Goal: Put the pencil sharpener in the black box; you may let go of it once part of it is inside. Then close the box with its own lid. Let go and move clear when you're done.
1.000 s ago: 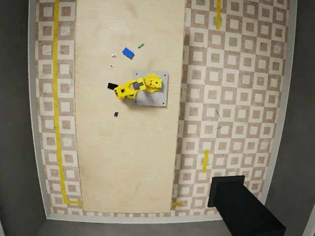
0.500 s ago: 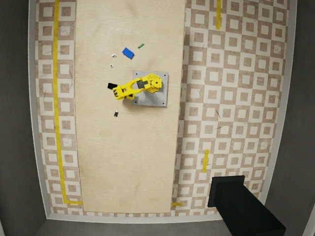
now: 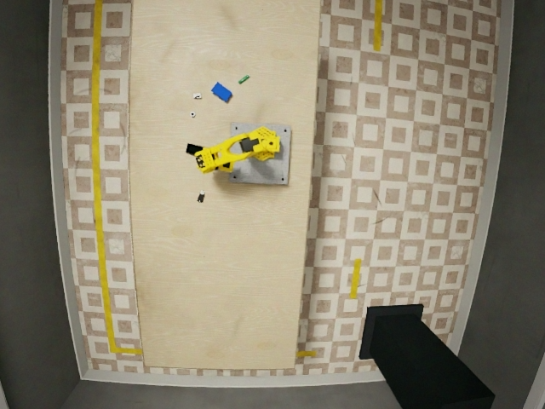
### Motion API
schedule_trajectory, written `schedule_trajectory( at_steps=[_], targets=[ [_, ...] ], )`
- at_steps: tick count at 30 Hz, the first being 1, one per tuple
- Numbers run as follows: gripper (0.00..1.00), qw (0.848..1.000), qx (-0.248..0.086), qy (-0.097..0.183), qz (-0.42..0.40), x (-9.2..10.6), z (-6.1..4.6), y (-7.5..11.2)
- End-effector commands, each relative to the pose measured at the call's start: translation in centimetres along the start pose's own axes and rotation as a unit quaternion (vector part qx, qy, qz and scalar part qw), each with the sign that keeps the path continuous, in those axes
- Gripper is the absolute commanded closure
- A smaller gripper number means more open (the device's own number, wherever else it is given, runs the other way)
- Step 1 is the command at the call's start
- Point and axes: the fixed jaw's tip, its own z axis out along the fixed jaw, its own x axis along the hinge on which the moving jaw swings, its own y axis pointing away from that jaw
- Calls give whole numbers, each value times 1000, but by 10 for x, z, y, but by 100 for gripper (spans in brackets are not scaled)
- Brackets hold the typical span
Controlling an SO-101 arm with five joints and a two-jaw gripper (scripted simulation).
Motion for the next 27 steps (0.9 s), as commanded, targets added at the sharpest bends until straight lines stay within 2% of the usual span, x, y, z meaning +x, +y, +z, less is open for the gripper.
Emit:
schedule_trajectory(
  at_steps=[1,19,27],
  targets=[
    [72,1000,5,7,0,2,-4,-1],
    [72,1000,5,7,0,2,-4,-1],
    [72,1000,5,7,0,7,-10,-4]
  ],
)
